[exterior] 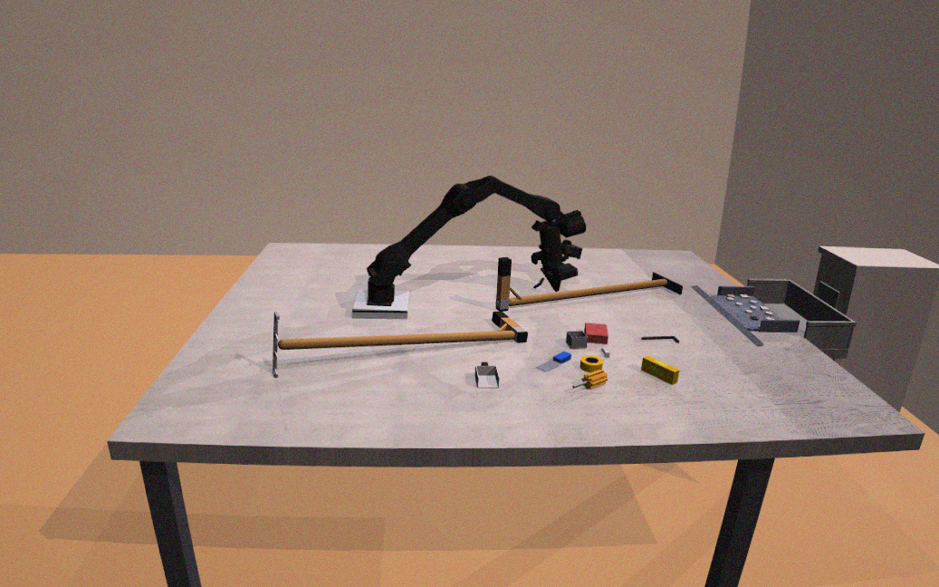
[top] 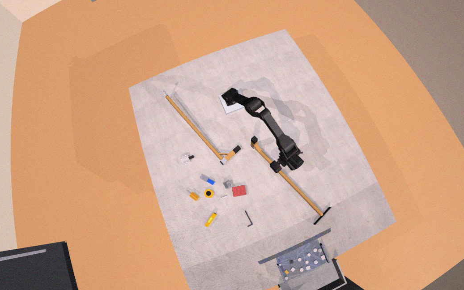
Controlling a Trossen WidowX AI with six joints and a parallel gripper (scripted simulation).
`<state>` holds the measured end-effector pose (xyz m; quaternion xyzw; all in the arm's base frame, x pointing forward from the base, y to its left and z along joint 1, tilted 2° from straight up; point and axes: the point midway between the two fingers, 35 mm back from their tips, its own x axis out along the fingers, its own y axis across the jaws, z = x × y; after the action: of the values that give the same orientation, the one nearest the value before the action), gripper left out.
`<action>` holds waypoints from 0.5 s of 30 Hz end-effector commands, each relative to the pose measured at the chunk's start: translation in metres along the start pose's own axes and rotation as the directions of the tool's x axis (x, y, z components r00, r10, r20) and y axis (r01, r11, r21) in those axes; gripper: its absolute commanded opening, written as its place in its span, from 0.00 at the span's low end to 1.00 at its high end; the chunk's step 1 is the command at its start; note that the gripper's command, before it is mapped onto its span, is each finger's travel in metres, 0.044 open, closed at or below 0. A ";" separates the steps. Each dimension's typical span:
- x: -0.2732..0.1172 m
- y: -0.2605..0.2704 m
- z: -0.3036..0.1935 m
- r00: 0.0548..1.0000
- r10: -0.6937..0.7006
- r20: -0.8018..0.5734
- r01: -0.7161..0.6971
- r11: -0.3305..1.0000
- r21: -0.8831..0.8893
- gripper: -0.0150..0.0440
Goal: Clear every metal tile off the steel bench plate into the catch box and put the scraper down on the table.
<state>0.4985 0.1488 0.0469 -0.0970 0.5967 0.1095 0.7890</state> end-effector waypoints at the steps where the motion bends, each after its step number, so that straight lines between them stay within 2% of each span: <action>1: 0.002 -0.003 0.000 1.000 0.003 -0.003 -0.003 1.000 -0.003 0.25; 15: 0.003 -0.016 0.003 1.000 0.002 -0.003 -0.002 1.000 -0.003 0.25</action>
<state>0.5052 0.1358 0.0473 -0.0973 0.5965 0.1089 0.7892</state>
